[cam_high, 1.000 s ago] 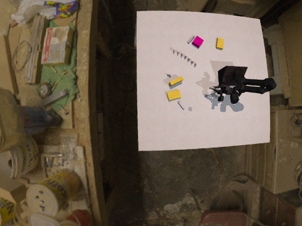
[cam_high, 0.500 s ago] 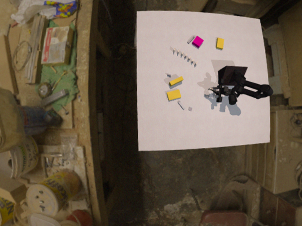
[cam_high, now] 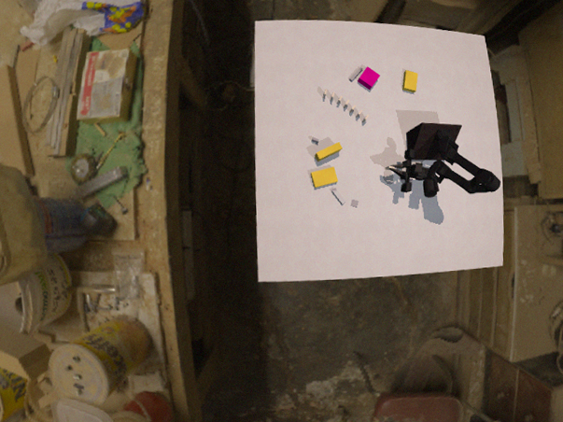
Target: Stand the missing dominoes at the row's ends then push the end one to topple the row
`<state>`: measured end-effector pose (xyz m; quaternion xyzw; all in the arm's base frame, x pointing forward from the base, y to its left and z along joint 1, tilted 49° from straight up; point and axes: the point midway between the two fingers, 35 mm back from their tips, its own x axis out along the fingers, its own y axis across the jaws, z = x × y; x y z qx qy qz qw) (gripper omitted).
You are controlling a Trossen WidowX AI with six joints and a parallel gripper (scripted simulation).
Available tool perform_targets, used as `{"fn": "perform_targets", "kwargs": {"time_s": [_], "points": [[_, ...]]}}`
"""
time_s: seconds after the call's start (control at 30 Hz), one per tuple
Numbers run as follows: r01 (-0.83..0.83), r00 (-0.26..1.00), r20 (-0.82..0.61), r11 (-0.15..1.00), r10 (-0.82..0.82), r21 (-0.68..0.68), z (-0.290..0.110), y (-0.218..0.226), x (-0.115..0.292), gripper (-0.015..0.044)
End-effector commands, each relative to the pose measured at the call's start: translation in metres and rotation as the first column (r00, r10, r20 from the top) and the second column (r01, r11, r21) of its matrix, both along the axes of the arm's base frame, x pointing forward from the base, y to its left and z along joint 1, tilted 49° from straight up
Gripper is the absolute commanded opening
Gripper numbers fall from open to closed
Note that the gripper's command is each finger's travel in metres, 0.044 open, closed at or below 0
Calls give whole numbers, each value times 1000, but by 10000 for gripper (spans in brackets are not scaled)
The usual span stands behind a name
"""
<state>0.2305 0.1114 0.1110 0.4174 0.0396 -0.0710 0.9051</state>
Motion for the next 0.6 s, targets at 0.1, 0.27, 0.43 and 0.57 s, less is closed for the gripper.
{"fn": "perform_targets", "kwargs": {"time_s": [0.1, 0.27, 0.43, 0.57], "points": [[2, 1000, 3, 1000, -2, 6, -5, 9, 1, 21], [2, 1000, 2, 1000, -2, 6, -10, 15, 2, 21], [1, 1000, 2, 1000, -1, 5, -16, 20, 2, 21], [1, 1000, 3, 1000, -1, 4, -21, 24, 1, 21]]}}
